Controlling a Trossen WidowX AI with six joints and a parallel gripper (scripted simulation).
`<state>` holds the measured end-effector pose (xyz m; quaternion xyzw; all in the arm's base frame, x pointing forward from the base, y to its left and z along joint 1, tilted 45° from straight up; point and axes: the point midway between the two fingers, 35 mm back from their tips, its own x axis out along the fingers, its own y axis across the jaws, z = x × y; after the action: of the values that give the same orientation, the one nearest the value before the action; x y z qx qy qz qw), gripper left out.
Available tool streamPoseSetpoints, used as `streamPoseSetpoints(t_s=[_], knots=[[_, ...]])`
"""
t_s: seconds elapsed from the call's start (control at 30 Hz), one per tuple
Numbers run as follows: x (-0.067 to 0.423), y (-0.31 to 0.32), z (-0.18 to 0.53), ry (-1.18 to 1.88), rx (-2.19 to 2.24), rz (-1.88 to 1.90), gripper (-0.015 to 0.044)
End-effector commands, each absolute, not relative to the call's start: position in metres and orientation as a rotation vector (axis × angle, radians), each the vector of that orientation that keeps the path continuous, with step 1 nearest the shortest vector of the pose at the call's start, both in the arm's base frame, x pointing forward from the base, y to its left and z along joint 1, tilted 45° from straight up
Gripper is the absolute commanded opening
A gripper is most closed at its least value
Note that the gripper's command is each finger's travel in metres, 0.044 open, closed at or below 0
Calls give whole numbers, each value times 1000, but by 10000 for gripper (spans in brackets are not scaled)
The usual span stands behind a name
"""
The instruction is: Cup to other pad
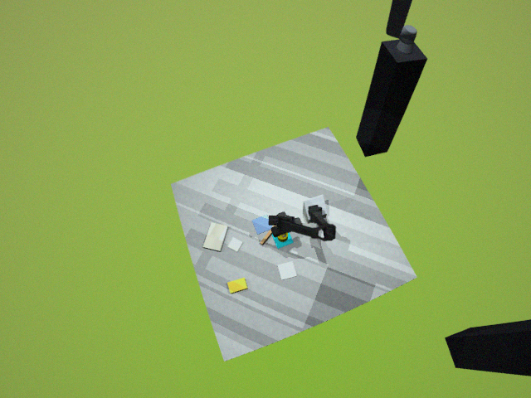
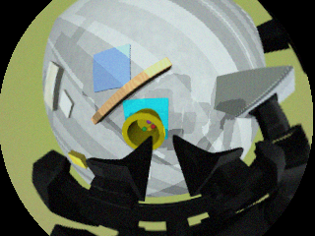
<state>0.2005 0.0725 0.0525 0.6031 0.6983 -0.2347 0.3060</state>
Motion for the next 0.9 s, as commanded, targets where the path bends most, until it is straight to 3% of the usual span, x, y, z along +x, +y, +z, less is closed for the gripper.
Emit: streamPoseSetpoints(t_s=[0.0, 0.17, 0.53, 0.87], knots=[[202, 68, 57, 1840, 1590, -616, 146], [200, 65, 60, 1841, 1591, -615, 146], [200, 66, 59, 1848, 1598, -622, 435], [204, 40, 84, 1840, 1592, -623, 440]])
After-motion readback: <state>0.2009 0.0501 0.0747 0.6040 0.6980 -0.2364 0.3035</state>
